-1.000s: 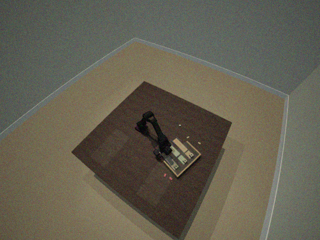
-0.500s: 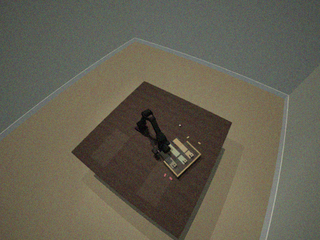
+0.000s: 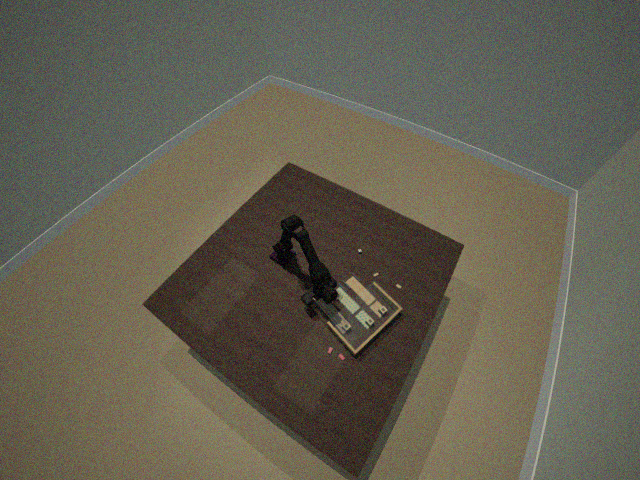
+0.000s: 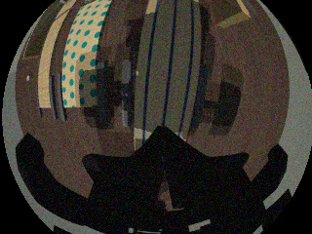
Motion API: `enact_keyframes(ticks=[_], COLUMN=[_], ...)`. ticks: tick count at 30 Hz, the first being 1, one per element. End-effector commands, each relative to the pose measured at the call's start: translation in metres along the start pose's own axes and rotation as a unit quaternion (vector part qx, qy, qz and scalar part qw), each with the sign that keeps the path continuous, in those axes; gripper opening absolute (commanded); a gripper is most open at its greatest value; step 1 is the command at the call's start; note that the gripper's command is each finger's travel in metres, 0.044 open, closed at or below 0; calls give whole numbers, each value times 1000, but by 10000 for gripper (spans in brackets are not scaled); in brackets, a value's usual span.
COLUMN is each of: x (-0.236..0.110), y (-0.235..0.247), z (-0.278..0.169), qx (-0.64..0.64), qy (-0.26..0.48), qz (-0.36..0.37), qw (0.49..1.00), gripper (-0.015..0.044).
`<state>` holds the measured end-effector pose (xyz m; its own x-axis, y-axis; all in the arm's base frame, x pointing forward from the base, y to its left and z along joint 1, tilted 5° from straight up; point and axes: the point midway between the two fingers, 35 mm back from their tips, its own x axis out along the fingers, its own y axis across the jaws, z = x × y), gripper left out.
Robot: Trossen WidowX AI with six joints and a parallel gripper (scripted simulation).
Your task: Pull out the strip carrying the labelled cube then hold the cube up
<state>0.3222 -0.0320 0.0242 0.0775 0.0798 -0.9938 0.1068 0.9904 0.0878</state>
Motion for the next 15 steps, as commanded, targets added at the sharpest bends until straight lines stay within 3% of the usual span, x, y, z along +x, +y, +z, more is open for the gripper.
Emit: enact_keyframes(ticks=[1,15], x=[6,6], y=[-1,-1], z=[-16,-34], qx=[-1,0], qy=[17,17], qz=[-1,-1], qw=[1000,1000], gripper=[0,0])
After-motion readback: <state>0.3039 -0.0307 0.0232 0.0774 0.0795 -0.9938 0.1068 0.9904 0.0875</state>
